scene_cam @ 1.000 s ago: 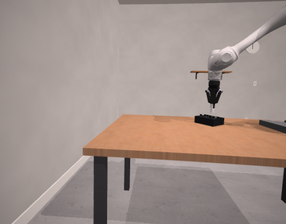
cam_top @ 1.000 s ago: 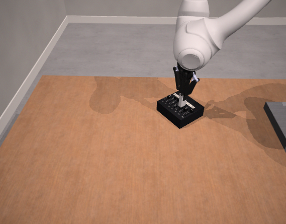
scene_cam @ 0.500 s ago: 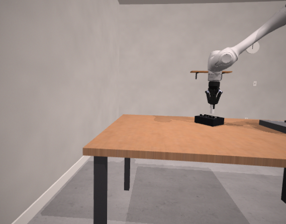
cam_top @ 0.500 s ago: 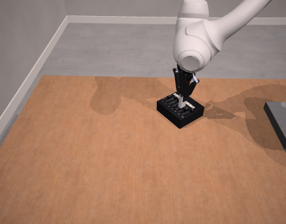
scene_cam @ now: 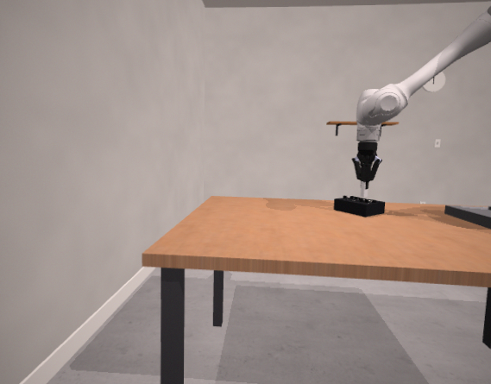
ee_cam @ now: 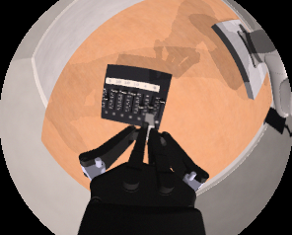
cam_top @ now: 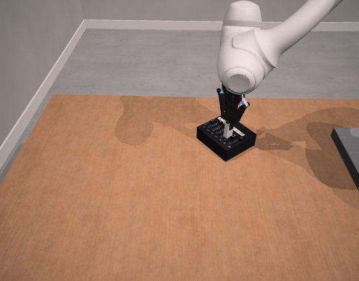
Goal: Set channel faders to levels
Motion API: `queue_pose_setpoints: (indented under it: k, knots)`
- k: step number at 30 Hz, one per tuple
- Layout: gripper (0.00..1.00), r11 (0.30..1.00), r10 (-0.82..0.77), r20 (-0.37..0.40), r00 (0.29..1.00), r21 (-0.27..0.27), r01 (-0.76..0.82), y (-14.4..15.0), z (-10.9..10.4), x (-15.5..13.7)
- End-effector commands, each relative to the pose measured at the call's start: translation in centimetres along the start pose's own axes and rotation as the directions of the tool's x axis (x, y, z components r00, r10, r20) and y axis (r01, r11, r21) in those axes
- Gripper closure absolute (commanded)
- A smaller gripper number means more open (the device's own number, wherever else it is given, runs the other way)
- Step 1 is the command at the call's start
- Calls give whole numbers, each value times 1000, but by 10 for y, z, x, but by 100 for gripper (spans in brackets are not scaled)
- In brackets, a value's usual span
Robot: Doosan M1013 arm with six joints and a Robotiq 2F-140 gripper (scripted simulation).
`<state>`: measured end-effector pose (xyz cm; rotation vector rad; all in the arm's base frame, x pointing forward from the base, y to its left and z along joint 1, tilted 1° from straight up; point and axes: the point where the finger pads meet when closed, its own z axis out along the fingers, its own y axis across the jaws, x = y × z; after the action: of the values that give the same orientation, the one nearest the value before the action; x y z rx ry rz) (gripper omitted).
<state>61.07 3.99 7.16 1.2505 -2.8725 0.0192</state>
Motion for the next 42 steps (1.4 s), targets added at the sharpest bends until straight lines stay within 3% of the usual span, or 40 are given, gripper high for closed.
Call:
queue_pose_setpoints:
  k: [1, 42]
  knots:
    - [100, 1000, 0, 0, 1000, 0, 0, 0, 2, 0]
    - [100, 1000, 0, 0, 1000, 0, 0, 0, 9, 0]
